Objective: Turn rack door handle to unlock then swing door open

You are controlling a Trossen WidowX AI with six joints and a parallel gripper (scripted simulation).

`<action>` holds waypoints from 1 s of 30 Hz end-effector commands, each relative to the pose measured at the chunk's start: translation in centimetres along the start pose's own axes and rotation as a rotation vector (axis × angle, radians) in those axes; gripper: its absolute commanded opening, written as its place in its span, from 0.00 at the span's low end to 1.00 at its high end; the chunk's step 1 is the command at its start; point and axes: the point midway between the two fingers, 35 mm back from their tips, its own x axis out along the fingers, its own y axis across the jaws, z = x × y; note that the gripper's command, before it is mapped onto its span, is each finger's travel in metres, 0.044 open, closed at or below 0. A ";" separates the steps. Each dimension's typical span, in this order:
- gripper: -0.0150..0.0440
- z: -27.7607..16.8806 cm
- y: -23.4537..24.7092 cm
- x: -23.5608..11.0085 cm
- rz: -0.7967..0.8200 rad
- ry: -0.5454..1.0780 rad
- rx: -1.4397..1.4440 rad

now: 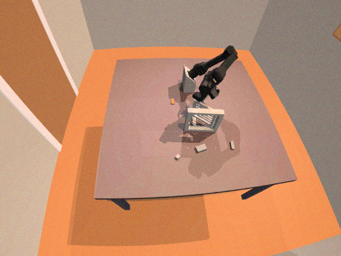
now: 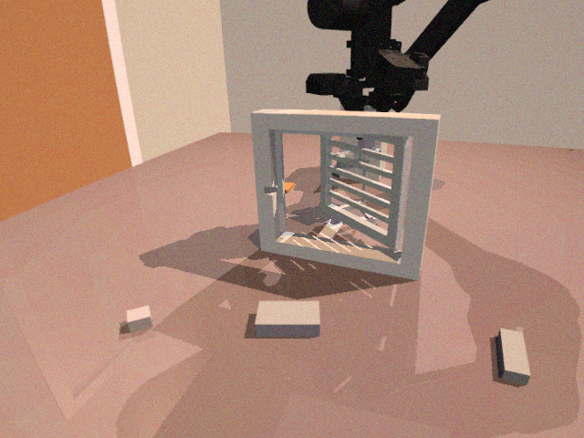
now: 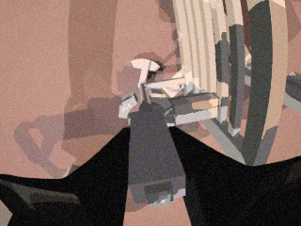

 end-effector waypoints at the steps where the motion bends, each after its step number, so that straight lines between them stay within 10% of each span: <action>1: 0.27 0.2 0.9 0.0 0.002 -0.007 0.071; 30: 0.27 3.1 6.4 -0.1 0.006 -0.007 0.494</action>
